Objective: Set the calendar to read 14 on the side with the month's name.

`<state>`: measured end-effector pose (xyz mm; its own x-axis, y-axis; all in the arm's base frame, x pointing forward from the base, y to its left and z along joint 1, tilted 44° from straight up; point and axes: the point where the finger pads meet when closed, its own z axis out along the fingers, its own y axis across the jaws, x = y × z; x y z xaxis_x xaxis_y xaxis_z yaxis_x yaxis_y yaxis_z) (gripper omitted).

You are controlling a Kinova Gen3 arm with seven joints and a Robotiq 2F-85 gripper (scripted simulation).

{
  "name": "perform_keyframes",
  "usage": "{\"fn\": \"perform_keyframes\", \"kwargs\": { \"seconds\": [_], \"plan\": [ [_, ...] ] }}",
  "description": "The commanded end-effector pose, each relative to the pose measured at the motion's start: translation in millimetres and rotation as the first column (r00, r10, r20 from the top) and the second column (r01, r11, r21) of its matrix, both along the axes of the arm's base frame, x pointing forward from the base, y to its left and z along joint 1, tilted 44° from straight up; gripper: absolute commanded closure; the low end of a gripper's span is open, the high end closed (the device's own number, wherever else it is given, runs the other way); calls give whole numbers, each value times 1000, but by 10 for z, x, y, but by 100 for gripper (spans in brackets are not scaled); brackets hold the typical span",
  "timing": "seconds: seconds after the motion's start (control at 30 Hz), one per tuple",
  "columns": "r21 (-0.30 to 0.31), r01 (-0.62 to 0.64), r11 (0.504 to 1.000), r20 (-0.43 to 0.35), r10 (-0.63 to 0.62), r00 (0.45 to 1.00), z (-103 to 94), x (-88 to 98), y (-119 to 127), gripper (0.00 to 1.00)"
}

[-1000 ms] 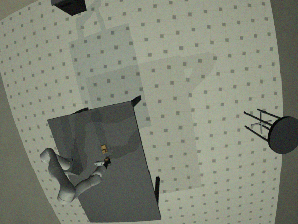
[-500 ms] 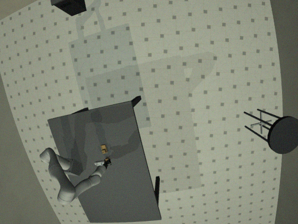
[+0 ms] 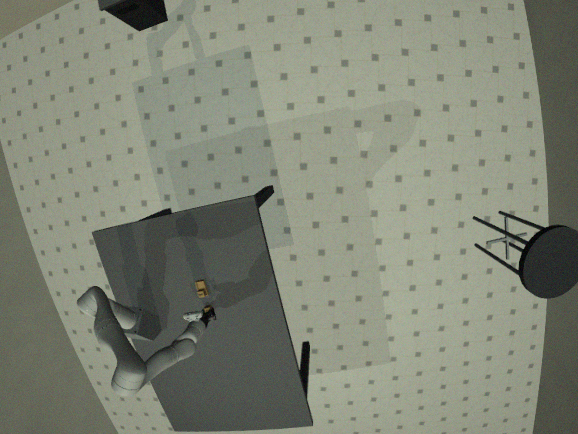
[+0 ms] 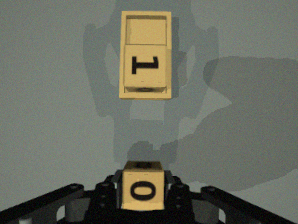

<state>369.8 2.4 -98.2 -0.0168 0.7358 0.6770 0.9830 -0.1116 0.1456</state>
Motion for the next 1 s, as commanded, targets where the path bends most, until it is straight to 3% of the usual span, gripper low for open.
{"fn": "perform_keyframes", "kwargs": {
  "seconds": [0.0, 0.23, 0.67, 0.97],
  "plan": [
    [-1, 1, 1000, 1, -1, 1000, 2, 3, -8, 64],
    [-1, 1, 1000, 1, -1, 1000, 2, 3, -8, 52],
    [-1, 1, 1000, 1, -1, 1000, 7, 2, -13, 52],
    [-1, 1, 1000, 1, -1, 1000, 139, -32, -134, 52]
  ]
}}
